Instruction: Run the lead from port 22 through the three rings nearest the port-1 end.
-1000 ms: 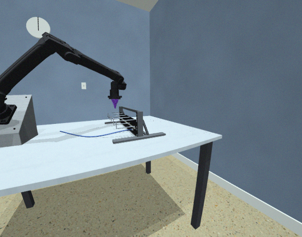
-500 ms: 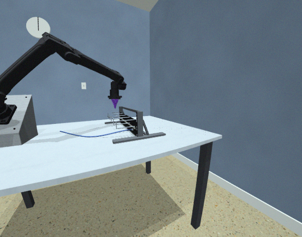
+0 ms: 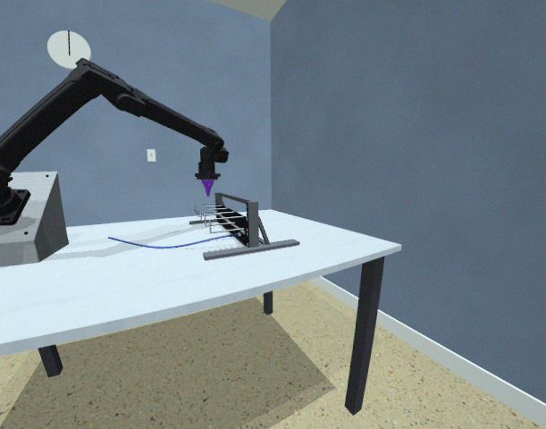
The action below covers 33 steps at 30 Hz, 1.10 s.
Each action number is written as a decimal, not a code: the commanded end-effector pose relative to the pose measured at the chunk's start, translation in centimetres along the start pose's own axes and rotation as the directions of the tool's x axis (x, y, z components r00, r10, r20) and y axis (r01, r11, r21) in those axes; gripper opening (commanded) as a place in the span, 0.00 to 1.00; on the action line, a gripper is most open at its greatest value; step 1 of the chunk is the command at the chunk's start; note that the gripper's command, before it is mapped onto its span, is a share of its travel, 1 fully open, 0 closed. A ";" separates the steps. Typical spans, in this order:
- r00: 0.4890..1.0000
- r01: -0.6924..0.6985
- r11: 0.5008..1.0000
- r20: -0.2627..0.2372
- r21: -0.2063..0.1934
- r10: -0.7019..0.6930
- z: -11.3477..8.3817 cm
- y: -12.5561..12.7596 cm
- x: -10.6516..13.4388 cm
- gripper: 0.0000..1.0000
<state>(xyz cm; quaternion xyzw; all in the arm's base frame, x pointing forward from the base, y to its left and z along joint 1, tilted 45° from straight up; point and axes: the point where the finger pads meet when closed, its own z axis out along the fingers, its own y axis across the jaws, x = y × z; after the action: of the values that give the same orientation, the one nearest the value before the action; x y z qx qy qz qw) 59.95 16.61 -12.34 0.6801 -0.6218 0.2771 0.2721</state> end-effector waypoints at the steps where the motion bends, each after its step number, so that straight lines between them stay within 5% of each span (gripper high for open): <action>1: 0.999 -0.028 0.996 0.033 0.085 0.026 -5.7 -2.0 -0.4 0.00; 14: 0.999 -0.008 0.996 0.035 0.092 0.005 -6.2 -2.0 0.1 0.00; 15: 0.999 0.028 0.998 0.017 0.064 -0.029 -5.0 -0.3 -0.1 0.00; 21: 0.997 0.068 0.995 0.021 0.076 -0.070 -5.2 1.1 0.9 0.00; 26: 0.981 0.194 0.978 0.013 0.074 -0.196 -5.7 5.7 3.8 0.00; 33: 0.907 0.420 0.905 -0.003 0.067 -0.421 -5.0 16.1 9.3 0.00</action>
<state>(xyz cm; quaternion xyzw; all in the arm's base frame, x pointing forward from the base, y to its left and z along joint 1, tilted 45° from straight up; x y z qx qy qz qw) 46.86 10.77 -4.68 0.7594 -0.5153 0.2298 0.3242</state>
